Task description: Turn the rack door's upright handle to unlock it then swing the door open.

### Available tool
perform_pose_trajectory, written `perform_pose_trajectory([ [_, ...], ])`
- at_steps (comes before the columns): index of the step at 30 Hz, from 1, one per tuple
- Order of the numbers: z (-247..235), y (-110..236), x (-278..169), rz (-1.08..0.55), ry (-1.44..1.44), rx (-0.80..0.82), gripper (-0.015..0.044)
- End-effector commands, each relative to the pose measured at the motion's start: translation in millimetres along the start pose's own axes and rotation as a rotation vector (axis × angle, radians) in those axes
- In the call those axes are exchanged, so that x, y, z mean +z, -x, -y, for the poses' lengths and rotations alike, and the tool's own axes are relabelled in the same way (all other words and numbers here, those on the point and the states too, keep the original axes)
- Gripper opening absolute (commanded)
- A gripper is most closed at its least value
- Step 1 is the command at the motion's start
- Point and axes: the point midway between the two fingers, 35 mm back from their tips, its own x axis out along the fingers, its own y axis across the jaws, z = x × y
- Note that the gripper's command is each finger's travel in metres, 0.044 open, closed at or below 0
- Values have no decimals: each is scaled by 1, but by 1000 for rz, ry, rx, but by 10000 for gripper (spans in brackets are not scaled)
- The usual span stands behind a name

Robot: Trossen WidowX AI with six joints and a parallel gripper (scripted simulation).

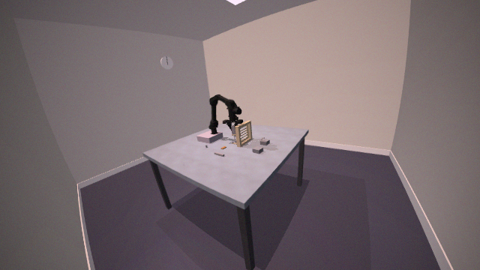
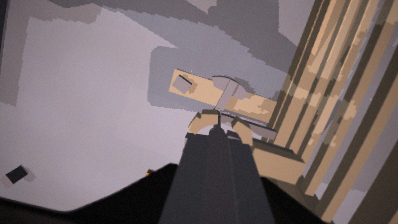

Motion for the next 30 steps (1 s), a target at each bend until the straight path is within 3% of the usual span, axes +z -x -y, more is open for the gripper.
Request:
perform_pose_trajectory([
  [1, 0, 0, 0, 1, 9, 0, 81],
  [10, 0, 0, 0, 1, 9, 0, 21],
  [30, -13, 0, 9, 2, -312, 1, 19],
])
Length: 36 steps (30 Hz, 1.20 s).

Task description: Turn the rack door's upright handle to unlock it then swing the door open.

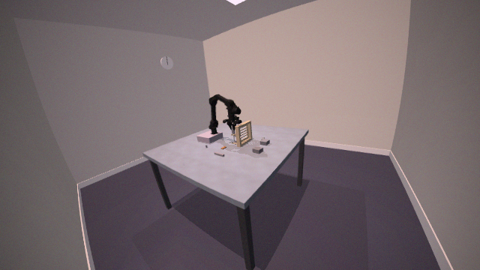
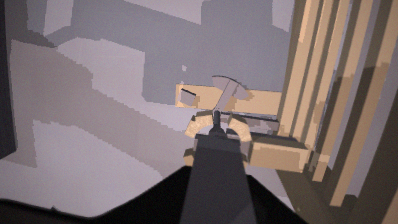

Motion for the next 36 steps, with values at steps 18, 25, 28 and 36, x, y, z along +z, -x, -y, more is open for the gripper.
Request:
perform_pose_trajectory([
  [18, -36, 0, 18, 3, -418, 3, 19],
  [25, -49, 0, 28, 3, -529, 4, 19],
  [28, -54, 0, 32, 3, -574, 4, 19],
  [36, -67, 0, 45, 4, -690, 6, 19],
])
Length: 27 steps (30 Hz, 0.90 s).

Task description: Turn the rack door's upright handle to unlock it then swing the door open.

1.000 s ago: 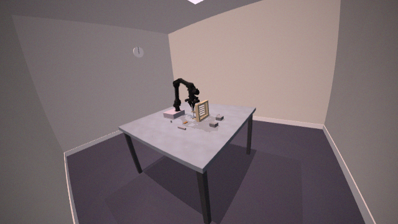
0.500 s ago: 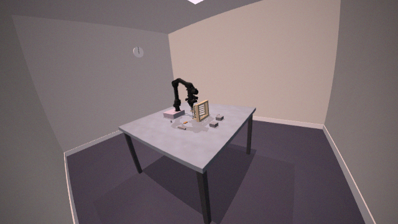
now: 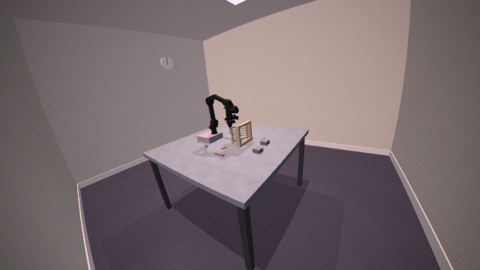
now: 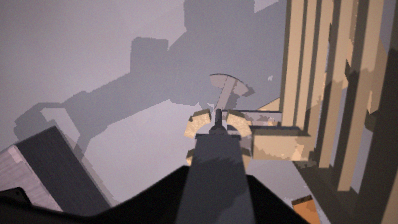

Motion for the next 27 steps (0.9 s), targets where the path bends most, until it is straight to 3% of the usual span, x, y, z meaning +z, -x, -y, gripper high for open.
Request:
perform_pose_trajectory([
  [1, -8, 0, 3, 7, -93, -11, 19],
  [27, -57, 0, 25, 10, -430, -5, 19],
])
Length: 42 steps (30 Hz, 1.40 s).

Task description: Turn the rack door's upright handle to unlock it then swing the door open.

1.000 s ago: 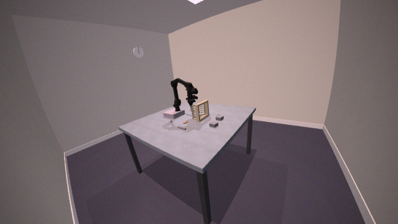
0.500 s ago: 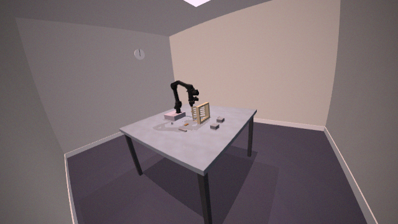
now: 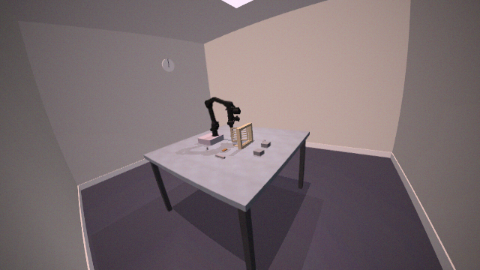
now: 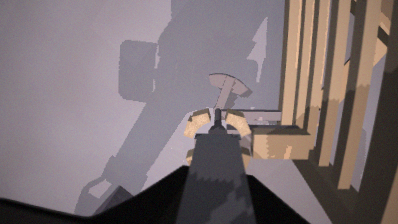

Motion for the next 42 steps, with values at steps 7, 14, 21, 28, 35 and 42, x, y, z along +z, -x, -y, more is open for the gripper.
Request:
perform_pose_trajectory([
  [7, -19, 0, 6, 8, -156, -4, 19],
  [14, -32, 0, 11, 9, -243, -3, 19],
  [21, -45, 0, 16, 9, -330, -1, 19],
  [28, -56, 0, 23, 9, -415, 0, 19],
  [35, -69, 0, 31, 10, -508, 2, 19],
  [42, -80, 0, 41, 10, -602, 4, 19],
])
